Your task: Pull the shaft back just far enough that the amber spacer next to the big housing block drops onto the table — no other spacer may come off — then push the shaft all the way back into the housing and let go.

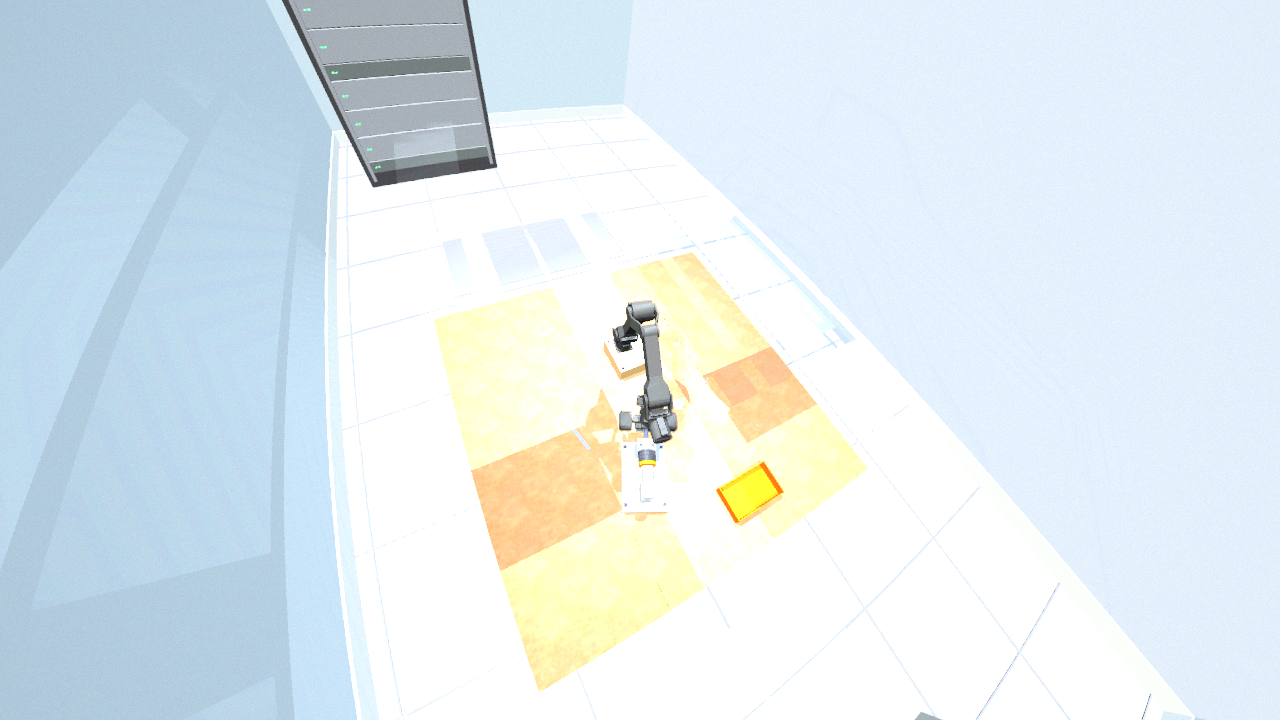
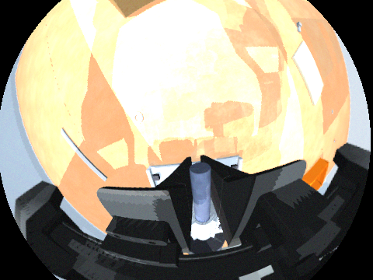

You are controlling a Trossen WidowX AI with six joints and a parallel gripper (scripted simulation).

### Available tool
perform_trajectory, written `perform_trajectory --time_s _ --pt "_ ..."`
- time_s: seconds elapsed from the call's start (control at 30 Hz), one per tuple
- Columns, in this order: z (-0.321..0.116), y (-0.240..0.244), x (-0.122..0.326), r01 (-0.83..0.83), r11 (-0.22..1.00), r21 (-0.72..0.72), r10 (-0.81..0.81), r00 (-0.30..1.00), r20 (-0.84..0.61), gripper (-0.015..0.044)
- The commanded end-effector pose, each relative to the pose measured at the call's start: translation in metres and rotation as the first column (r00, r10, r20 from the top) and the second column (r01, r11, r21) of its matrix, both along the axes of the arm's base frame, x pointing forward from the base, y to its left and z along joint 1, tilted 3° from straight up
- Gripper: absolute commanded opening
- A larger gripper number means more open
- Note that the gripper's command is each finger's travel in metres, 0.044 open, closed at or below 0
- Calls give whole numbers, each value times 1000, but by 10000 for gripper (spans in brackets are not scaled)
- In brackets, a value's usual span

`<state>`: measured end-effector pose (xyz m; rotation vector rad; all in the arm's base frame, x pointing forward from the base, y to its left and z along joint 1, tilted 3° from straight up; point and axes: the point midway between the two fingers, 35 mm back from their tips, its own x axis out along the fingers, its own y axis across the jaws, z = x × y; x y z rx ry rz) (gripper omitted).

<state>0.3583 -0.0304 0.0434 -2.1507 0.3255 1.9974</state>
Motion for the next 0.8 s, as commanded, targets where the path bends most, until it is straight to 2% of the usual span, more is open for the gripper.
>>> perform_trajectory --time_s 0.0,0.77 --pt "1 1 -2 1 1000 3 -1 1000 -3 0" --pt "0 2 -4 1 1000 3 -1 1000 -3 0"
